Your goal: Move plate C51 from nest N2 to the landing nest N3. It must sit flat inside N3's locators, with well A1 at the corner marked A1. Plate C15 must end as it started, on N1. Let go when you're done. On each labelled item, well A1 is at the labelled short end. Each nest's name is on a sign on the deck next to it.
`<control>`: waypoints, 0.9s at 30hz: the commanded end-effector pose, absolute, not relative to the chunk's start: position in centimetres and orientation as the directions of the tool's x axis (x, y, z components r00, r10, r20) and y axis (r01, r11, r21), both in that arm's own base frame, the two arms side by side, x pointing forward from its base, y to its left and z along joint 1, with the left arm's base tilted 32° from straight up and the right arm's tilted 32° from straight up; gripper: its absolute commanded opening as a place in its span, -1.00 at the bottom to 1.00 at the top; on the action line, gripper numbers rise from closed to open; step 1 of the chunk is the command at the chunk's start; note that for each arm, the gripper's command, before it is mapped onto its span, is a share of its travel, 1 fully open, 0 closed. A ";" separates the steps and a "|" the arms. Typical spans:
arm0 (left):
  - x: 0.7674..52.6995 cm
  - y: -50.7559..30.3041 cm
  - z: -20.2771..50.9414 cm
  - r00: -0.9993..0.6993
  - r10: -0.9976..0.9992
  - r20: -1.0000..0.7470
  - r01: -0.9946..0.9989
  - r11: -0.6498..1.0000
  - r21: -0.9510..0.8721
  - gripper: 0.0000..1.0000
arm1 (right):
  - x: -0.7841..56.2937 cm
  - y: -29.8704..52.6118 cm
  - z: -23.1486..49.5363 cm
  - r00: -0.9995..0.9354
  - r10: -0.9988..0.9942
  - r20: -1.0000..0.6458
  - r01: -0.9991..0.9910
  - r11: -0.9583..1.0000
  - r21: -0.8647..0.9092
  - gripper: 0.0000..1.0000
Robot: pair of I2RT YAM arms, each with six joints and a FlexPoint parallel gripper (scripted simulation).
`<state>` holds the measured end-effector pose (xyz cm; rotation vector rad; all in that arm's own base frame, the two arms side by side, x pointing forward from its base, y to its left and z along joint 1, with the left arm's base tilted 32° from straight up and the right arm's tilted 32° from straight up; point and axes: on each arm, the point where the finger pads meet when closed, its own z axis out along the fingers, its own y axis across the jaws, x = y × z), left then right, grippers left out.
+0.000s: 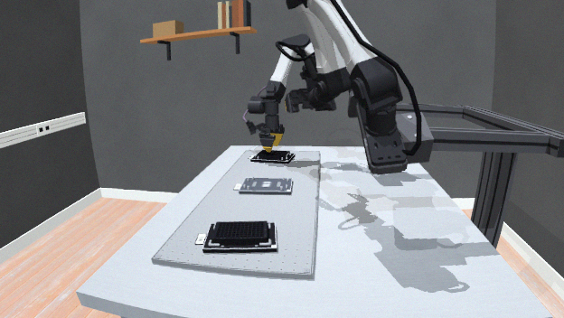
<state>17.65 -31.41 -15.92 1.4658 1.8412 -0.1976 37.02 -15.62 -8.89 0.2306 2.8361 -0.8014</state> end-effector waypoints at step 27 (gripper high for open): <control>20.0 -31.7 -20.1 -0.049 0.759 -0.649 0.877 0.343 0.335 1.00 | 36.3 -16.6 -11.2 -0.976 0.102 -0.195 0.186 0.853 -0.487 1.00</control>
